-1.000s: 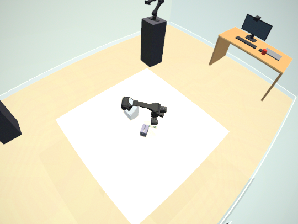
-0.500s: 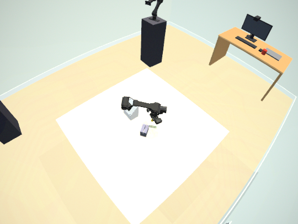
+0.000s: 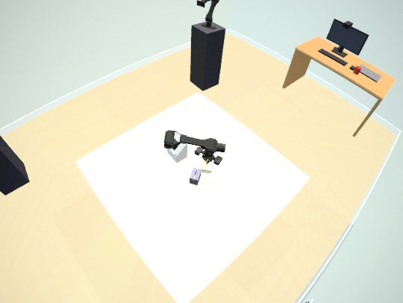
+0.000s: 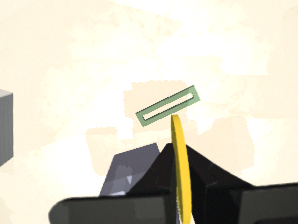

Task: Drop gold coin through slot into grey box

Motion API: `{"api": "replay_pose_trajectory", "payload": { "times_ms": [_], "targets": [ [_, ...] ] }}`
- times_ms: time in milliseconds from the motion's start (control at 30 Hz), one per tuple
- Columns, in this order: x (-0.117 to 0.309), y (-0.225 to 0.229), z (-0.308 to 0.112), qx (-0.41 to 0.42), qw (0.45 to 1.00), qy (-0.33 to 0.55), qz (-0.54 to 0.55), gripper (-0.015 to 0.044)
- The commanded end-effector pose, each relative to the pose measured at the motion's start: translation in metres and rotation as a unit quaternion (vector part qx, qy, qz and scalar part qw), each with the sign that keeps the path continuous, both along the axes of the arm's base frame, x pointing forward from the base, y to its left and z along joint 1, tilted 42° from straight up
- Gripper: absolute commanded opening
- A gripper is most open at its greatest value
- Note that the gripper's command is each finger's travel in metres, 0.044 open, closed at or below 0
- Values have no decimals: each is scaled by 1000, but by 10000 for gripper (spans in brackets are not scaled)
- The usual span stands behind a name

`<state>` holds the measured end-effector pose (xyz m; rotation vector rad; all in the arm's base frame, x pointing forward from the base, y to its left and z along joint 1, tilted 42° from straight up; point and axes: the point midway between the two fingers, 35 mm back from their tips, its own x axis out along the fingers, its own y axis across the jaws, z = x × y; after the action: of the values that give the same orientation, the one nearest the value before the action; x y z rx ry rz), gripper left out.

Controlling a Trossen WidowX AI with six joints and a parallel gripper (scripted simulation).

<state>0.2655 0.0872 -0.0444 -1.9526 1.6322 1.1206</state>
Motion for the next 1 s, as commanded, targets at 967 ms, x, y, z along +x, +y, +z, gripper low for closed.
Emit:
{"api": "replay_pose_trajectory", "payload": {
  "times_ms": [967],
  "targets": [
    [6,-37,34,0,993,80,90,0]
  ]
}}
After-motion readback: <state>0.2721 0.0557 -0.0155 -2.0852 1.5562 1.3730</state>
